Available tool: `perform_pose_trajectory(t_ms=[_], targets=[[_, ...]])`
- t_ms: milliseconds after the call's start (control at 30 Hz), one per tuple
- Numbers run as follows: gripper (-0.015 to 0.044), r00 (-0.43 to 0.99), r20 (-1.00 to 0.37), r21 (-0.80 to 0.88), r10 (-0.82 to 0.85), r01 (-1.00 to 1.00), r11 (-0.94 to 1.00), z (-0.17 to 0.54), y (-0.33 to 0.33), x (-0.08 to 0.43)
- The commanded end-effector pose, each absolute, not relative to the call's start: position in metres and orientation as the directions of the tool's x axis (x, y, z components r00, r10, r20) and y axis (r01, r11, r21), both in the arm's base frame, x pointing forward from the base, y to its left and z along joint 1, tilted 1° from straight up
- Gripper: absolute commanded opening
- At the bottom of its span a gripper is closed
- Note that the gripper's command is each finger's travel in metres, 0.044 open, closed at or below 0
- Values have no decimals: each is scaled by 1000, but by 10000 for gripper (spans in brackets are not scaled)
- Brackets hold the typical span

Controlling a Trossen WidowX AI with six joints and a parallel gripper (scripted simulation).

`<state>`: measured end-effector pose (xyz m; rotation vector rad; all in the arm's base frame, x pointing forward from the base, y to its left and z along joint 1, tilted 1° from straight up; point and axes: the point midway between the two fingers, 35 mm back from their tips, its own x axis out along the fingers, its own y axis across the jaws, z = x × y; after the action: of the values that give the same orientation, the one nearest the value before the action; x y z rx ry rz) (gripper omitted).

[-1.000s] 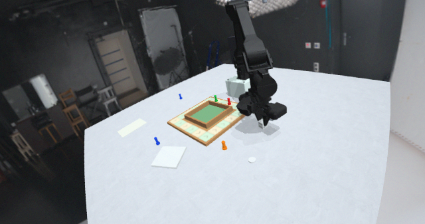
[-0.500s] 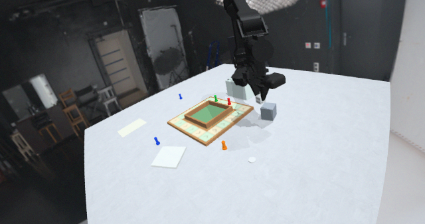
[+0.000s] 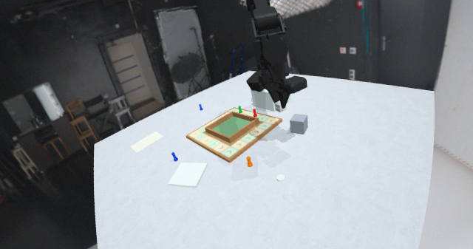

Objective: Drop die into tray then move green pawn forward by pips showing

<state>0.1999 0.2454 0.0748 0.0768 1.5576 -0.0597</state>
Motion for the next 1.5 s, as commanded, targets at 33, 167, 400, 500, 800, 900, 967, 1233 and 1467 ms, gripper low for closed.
perform_pose_trajectory(t_ms=[33,167,400,500,800,900,967,1233,1467], targets=[[0,21,-1000,11,10,79,997,72,223,216],[0,24,-1000,10,8,70,997,69,205,228],[0,30,-1000,6,5,56,998,63,172,247],[0,32,-999,4,3,49,999,61,157,253],[0,31,-1000,-2,-2,5,1000,54,113,267],[0,29,-1000,-4,-4,-13,1000,51,99,270],[0,28,-1000,-5,-4,-26,1000,49,89,271],[0,23,-1000,-8,-7,-76,997,43,50,273],[0,21,-1000,-10,-7,-104,995,39,29,272]])
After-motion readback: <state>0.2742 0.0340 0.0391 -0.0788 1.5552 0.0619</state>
